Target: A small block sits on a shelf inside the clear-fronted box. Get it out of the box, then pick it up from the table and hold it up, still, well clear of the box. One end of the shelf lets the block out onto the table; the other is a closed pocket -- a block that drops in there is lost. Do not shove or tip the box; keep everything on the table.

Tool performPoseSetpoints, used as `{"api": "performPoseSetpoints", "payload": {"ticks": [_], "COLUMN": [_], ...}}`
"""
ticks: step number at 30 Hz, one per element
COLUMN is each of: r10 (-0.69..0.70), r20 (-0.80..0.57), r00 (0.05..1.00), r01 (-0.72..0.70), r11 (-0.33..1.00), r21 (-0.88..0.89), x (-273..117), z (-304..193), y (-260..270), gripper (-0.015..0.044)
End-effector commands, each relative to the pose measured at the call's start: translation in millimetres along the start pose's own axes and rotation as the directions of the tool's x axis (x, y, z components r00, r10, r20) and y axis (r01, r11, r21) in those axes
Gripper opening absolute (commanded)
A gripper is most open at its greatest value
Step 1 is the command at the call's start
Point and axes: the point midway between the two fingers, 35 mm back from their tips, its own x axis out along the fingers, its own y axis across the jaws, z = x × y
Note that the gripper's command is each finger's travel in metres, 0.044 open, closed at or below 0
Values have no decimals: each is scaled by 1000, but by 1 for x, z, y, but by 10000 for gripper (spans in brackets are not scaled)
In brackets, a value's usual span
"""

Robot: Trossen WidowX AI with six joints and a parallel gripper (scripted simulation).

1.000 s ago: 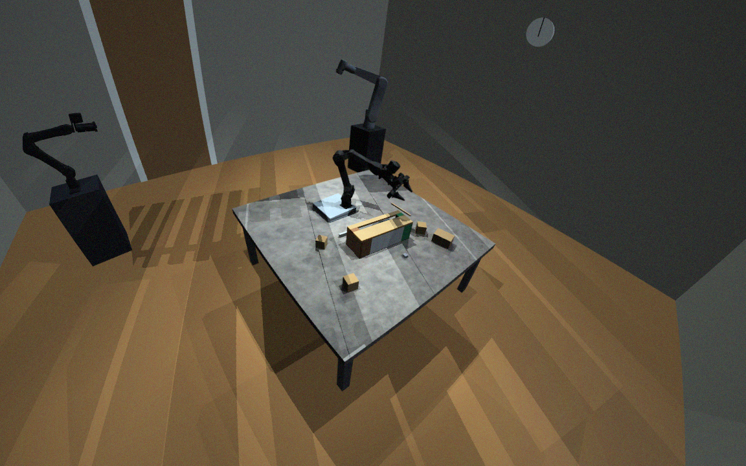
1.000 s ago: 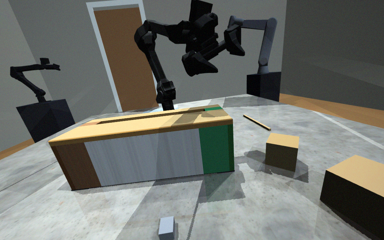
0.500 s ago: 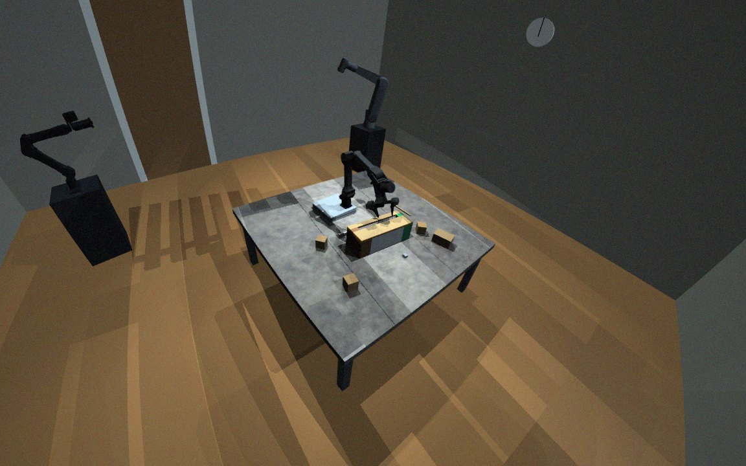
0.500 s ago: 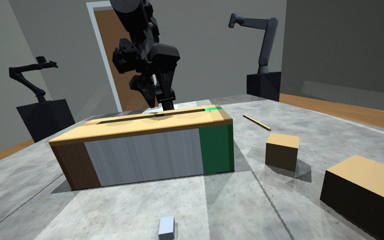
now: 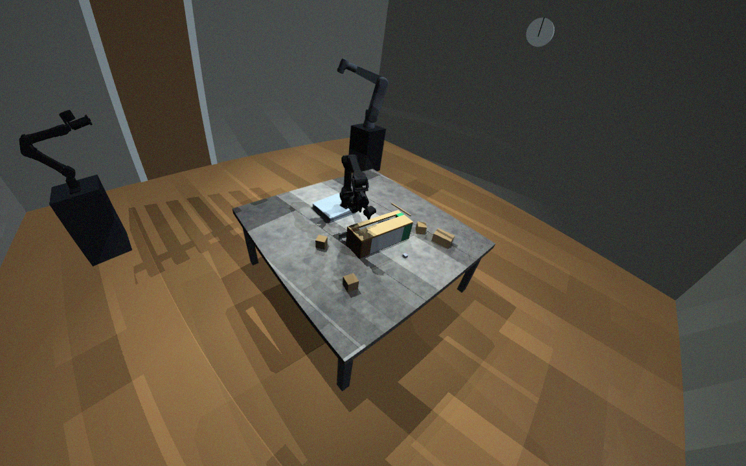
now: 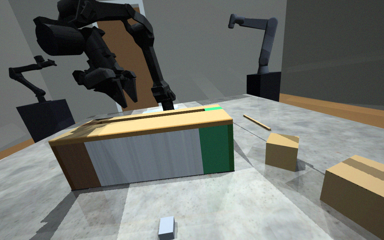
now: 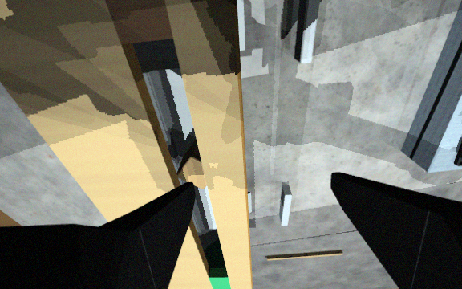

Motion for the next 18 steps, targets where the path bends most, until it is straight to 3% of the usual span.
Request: {"api": "performPoseSetpoints", "payload": {"ticks": [1, 18], "r10": [-8, -8], "r20": [-10, -10], "r00": [1000, 1000], "r01": [8, 8], "r11": [1000, 1000], "r21": [16, 15], "x": [1, 26], "z": [0, 8], "y": [0, 4], "gripper": [400, 400]}}
